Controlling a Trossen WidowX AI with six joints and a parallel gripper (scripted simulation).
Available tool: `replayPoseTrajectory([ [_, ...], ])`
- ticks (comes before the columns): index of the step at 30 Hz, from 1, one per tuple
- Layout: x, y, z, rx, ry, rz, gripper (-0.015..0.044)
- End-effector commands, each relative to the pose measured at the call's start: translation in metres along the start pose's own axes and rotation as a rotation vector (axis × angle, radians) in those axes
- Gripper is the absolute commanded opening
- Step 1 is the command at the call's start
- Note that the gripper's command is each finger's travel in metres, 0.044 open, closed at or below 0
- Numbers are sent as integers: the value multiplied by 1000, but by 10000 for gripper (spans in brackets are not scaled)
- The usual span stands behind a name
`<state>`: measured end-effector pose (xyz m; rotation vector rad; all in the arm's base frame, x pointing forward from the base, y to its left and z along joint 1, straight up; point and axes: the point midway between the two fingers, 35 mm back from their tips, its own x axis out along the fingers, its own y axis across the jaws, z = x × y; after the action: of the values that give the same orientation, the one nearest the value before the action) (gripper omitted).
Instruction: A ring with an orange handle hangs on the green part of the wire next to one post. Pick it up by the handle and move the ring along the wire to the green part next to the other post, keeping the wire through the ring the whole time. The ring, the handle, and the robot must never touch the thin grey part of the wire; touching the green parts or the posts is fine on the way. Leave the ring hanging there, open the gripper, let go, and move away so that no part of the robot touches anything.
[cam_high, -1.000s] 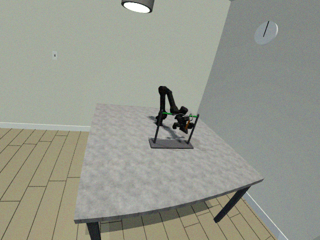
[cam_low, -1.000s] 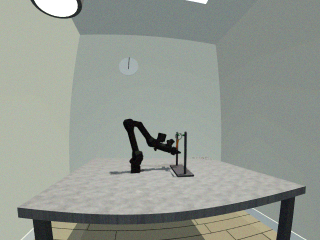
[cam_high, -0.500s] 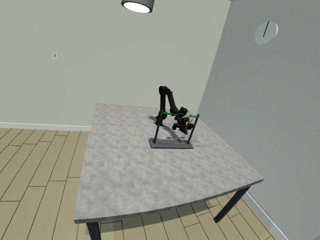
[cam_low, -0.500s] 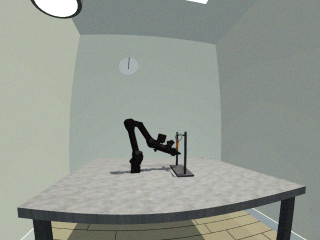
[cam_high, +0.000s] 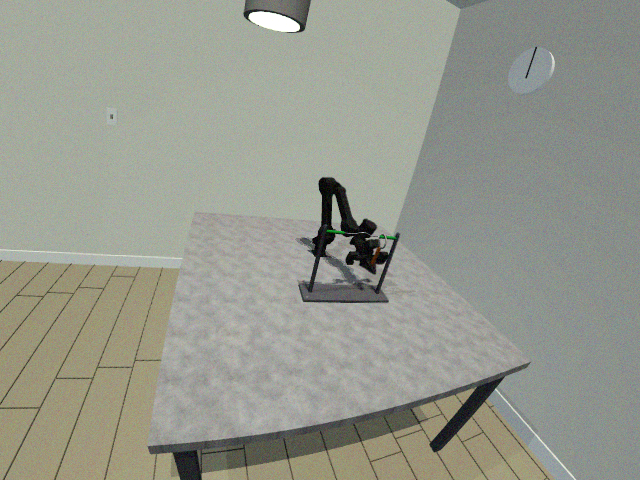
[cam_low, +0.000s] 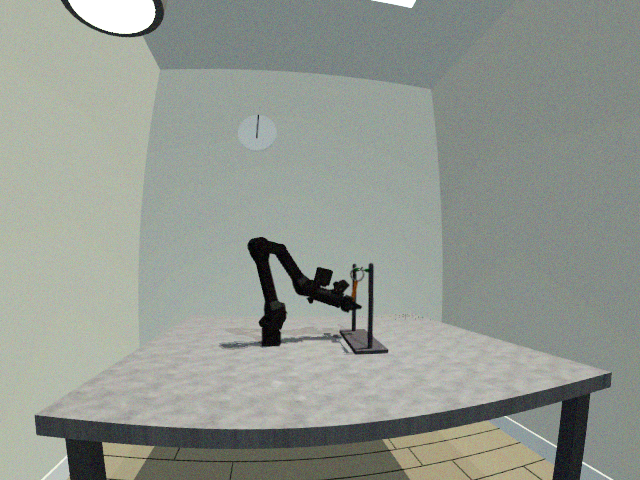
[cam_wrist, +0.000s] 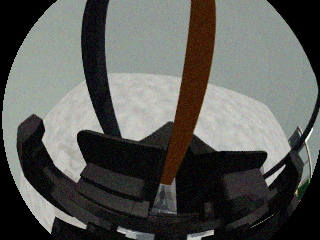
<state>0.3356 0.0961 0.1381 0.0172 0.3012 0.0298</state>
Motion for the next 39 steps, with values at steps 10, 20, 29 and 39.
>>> replayPoseTrajectory([
  [10, -2, 0, 0, 0, 0, 0, 160],
  [20, -25, 1, 1, 3, 2, -2, 160],
  [29, -47, 0, 0, 5, 3, -3, 160],
  [39, -50, 0, 0, 6, 3, -4, 160],
])
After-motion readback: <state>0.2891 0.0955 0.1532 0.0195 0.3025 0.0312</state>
